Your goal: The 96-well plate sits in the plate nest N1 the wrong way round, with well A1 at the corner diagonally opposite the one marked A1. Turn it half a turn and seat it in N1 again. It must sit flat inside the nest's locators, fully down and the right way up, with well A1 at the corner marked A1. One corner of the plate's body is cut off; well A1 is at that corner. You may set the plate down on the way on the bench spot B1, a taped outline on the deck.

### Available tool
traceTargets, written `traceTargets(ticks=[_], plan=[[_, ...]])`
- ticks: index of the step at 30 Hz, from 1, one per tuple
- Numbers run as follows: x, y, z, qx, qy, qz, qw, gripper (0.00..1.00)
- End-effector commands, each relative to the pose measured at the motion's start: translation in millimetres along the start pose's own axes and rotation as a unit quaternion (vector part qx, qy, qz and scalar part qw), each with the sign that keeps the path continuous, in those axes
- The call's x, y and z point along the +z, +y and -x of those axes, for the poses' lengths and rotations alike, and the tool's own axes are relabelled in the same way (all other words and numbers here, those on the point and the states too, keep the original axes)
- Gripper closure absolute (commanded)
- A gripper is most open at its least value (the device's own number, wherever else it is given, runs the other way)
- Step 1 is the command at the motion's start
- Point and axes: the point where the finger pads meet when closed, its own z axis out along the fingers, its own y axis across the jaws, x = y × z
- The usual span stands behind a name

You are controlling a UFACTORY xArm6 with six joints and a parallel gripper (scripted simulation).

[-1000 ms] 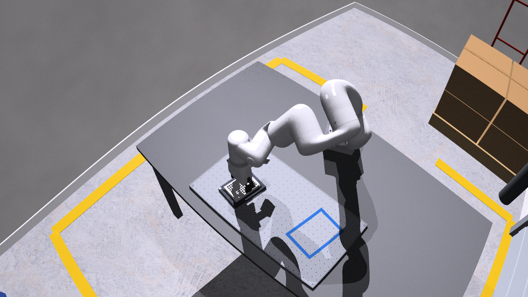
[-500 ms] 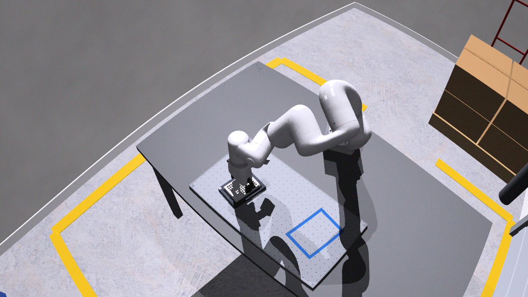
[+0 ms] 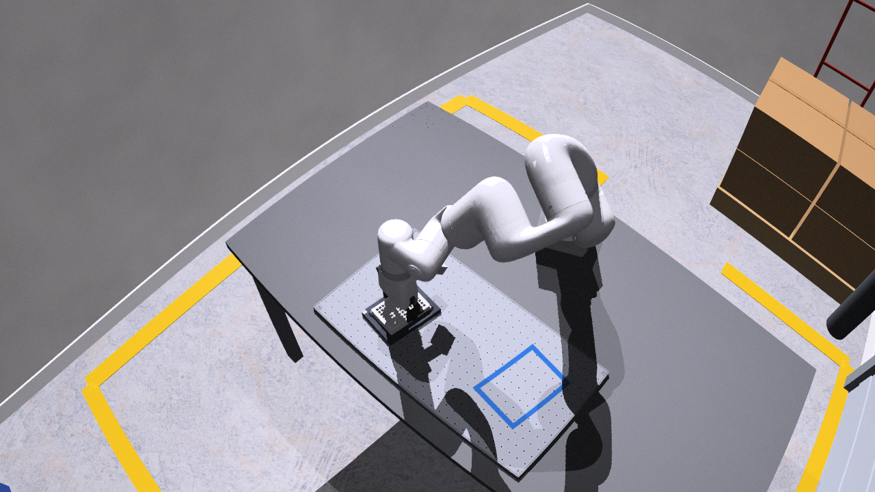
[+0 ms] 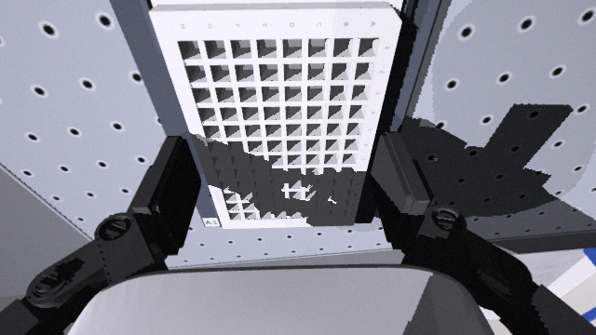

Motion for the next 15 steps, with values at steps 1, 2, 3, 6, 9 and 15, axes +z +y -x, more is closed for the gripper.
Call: traceTargets(ticks=[1,2,3,6,9,15], plan=[[2.5,-0.4,1.2,0.000,-0.001,-0.001,1.000,0.00],[3.1,-0.4,1.2,0.000,-0.001,-0.001,1.000,0.00],[3.8,-0.4,1.2,0.000,-0.001,-0.001,1.000,0.00],[5.8,-0.4,1.2,0.000,-0.001,-0.001,1.000,0.00],[7.1,-0.4,1.2,0.000,-0.001,-0.001,1.000,0.00],[7.1,-0.4,1.2,0.000,-0.001,-0.001,1.000,0.00]])
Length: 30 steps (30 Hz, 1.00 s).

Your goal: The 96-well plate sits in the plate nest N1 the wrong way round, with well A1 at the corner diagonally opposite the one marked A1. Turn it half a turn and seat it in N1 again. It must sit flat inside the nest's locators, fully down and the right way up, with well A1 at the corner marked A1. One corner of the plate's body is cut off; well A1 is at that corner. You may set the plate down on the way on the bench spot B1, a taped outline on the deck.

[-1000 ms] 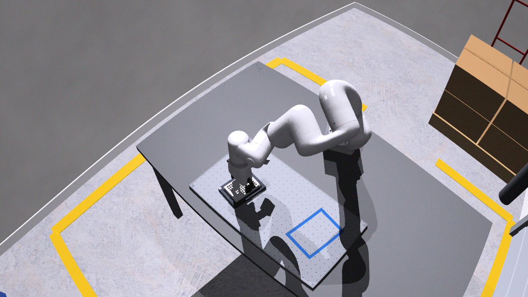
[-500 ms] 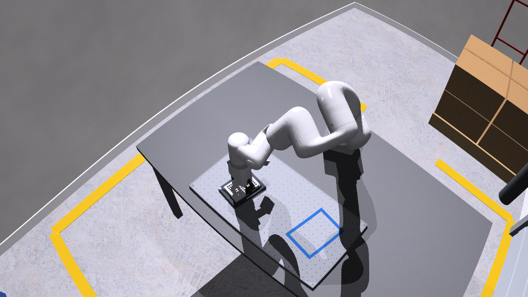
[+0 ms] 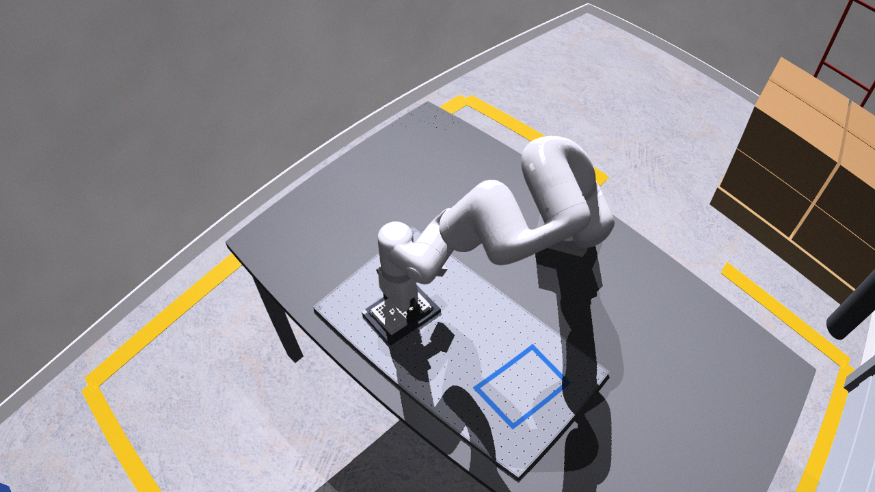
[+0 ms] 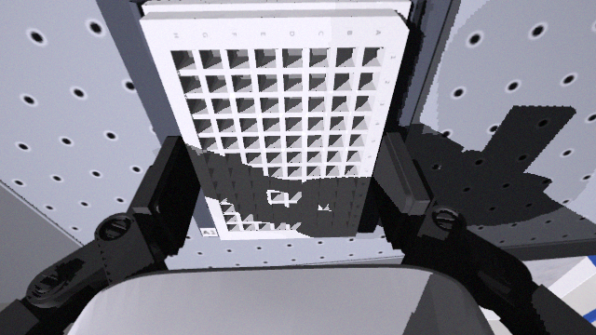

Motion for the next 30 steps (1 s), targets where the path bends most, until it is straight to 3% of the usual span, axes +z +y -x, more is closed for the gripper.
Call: traceTargets(ticks=[1,12,13,30], plan=[[-0.7,-0.4,1.3,0.000,-0.002,-0.001,1.000,0.00],[-0.8,-0.4,1.3,0.000,-0.002,-0.001,1.000,0.00],[-1.3,-0.4,1.3,0.000,-0.002,-0.001,1.000,1.00],[-1.3,-0.4,1.3,0.000,-0.001,-0.001,1.000,1.00]])
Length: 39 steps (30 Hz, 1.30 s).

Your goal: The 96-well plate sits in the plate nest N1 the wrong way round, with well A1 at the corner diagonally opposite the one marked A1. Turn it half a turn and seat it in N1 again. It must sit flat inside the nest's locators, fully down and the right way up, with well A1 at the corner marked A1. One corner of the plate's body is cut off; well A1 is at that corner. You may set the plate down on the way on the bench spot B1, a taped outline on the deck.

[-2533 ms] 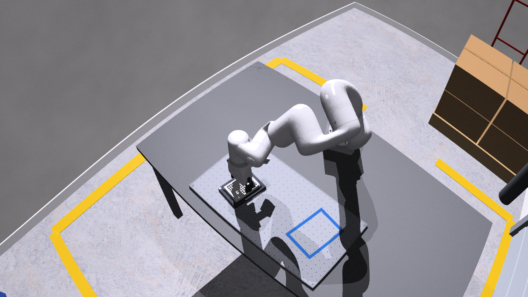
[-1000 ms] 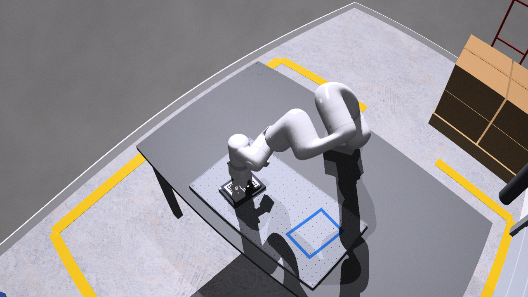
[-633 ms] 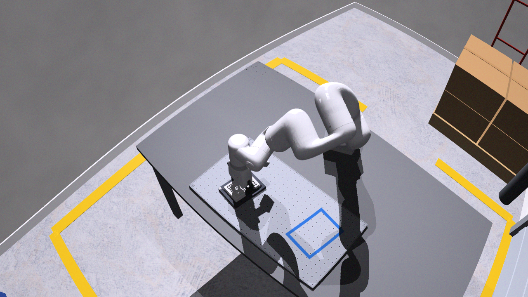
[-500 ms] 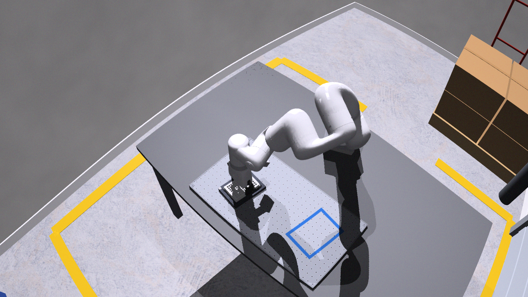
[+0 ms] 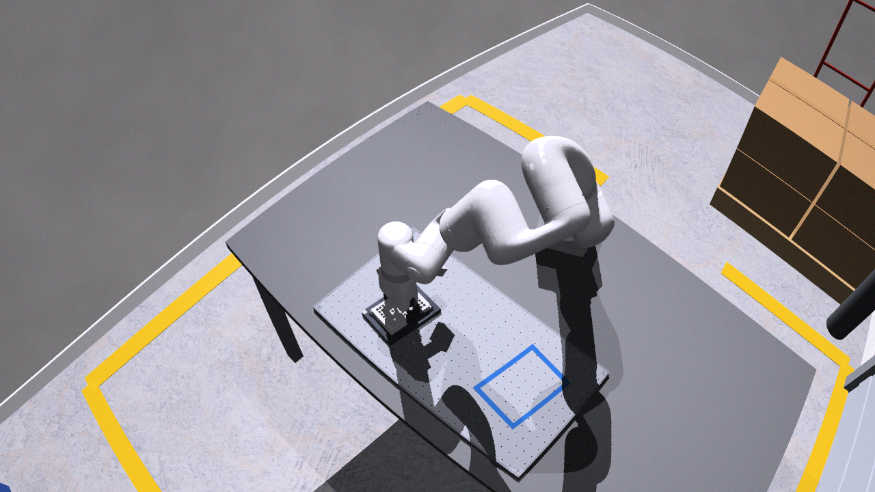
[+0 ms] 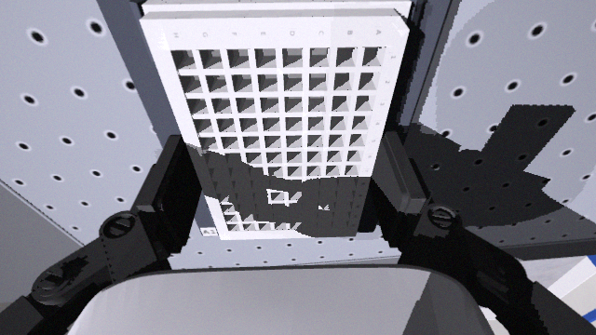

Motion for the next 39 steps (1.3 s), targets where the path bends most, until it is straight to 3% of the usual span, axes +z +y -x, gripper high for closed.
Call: traceTargets(ticks=[1,39], plan=[[-1.0,-0.4,1.3,0.000,-0.001,-0.001,1.000,1.00],[-4.4,-0.4,1.3,0.000,-0.001,-0.001,1.000,1.00]])
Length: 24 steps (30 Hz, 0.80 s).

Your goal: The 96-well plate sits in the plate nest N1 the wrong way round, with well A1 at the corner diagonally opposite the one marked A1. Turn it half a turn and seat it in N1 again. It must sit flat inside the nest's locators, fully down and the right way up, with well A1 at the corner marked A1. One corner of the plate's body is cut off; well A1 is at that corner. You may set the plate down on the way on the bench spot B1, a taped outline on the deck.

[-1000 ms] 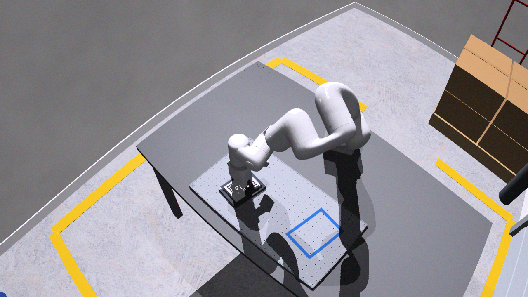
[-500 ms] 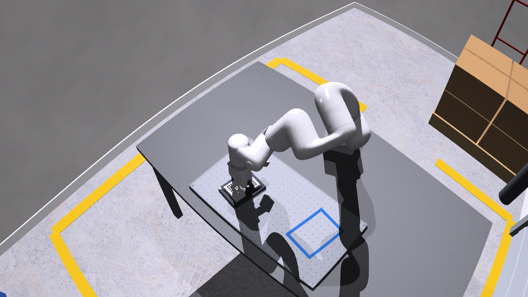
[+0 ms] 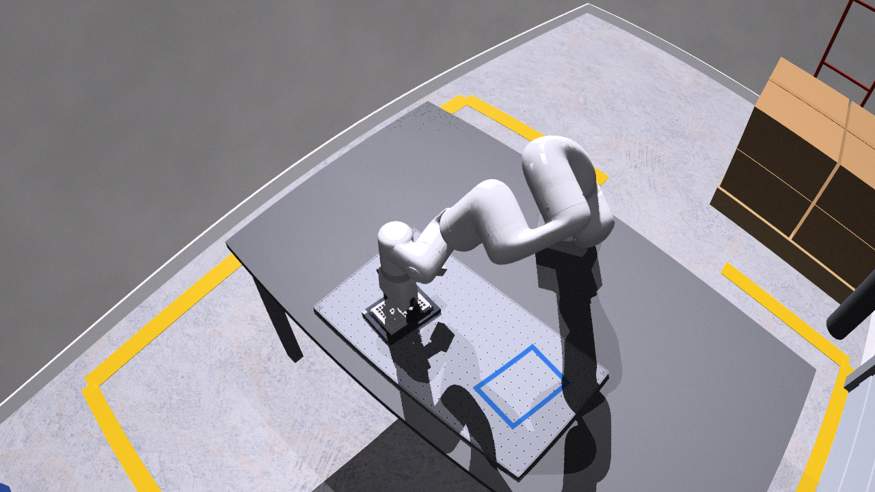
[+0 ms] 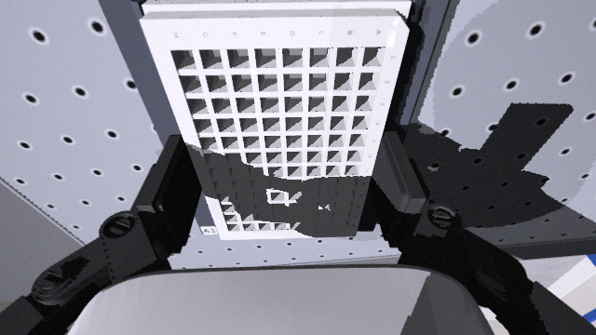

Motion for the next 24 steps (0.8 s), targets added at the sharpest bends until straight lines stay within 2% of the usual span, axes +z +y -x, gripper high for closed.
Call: traceTargets(ticks=[1,24], plan=[[-4.1,-0.4,1.4,0.000,-0.002,-0.001,1.000,1.00],[-18.1,-0.4,1.4,0.000,-0.002,-0.001,1.000,1.00]])
